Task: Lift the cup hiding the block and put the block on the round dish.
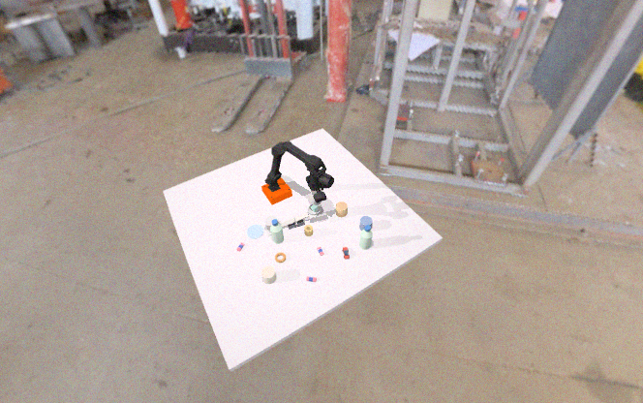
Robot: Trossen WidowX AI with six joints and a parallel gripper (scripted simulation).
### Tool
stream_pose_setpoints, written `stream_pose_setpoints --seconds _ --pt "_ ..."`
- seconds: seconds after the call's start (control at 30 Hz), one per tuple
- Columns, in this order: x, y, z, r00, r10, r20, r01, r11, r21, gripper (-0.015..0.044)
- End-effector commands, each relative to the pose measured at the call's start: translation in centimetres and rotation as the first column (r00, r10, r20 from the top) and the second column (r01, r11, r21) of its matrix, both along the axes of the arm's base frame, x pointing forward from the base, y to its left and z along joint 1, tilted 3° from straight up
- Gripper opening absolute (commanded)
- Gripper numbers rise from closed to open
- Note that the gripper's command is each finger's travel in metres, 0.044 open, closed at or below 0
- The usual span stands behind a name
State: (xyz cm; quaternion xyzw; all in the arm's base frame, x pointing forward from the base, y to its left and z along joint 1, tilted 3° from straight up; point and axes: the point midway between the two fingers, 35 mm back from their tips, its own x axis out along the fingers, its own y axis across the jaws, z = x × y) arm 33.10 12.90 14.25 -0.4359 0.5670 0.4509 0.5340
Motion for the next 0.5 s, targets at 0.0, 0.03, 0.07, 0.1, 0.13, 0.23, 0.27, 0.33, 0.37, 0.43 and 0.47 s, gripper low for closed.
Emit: stream_pose_setpoints --seconds 0.0,0.03,0.07,0.1,0.13,0.23,0.27,0.33,0.37,0.43,0.47 --pt "0.03 0.01 0.00 1.000 0.000 0.001 0.000 1.000 0.000 0.0000" --pt "0.03 0.01 0.00 1.000 0.000 0.001 0.000 1.000 0.000 0.0000" --pt "0.03 0.01 0.00 1.000 0.000 0.001 0.000 1.000 0.000 0.0000" --pt "0.03 0.01 0.00 1.000 0.000 0.001 0.000 1.000 0.000 0.0000" --pt "0.03 0.01 0.00 1.000 0.000 0.001 0.000 1.000 0.000 0.0000" --pt "0.03 0.01 0.00 1.000 0.000 0.001 0.000 1.000 0.000 0.0000" --pt "0.03 0.01 0.00 1.000 0.000 0.001 0.000 1.000 0.000 0.0000" --pt "0.03 0.01 0.00 1.000 0.000 0.001 0.000 1.000 0.000 0.0000" --pt "0.03 0.01 0.00 1.000 0.000 0.001 0.000 1.000 0.000 0.0000" --pt "0.03 0.01 0.00 1.000 0.000 0.001 0.000 1.000 0.000 0.0000" --pt "-0.03 0.15 -0.09 1.000 0.000 0.001 0.000 1.000 0.001 0.0000"
